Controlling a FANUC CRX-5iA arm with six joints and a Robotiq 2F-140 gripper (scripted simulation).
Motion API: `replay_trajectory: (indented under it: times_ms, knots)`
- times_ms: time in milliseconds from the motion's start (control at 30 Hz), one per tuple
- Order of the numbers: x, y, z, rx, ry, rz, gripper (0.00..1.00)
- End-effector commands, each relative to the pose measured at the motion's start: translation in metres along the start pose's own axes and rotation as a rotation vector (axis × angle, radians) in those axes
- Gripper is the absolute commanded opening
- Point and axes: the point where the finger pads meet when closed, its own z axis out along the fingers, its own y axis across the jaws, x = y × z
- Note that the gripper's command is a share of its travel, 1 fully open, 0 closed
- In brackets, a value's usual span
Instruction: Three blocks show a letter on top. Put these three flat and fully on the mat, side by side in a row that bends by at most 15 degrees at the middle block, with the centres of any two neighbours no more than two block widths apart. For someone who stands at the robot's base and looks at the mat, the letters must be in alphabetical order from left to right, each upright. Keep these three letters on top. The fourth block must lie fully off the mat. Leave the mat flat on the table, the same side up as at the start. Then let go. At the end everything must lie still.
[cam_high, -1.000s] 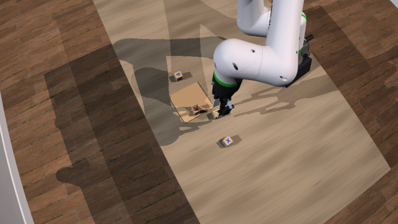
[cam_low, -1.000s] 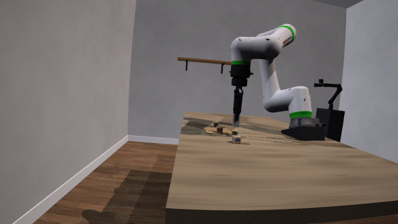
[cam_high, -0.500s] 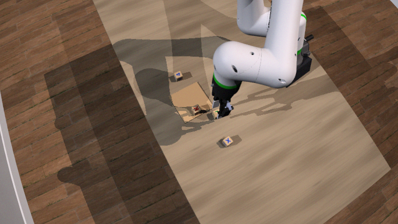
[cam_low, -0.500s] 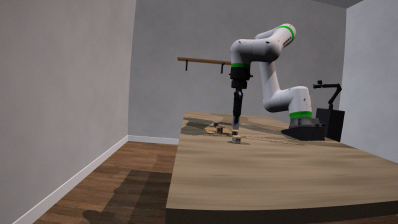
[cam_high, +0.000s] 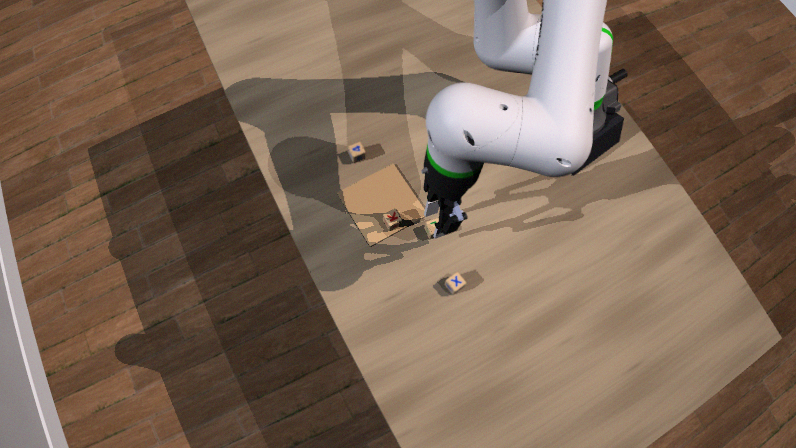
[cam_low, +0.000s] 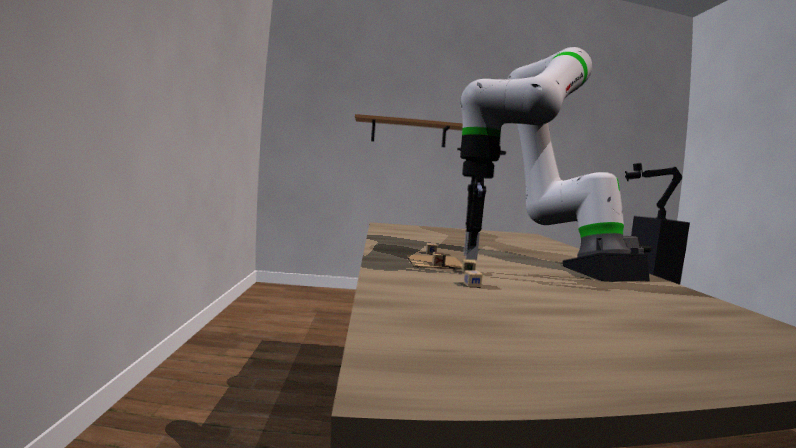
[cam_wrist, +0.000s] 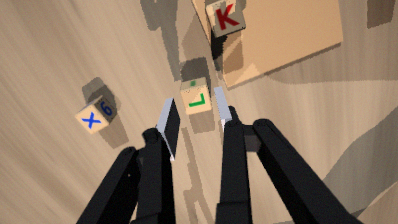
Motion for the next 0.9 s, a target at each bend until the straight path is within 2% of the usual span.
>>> replay_trajectory:
  times_ms: [0, 233, 633, 867]
  knots:
    - [0.0, 0.0, 0.0, 0.0, 0.0, 0.0, 0.28]
    - [0.0, 0.0, 0.004, 0.0, 0.0, 0.0, 0.28]
    - [0.0, 0.0, 0.029, 0.0, 0.0, 0.0, 0.28]
    - [0.0, 0.0, 0.036, 0.0, 0.0, 0.0, 0.28]
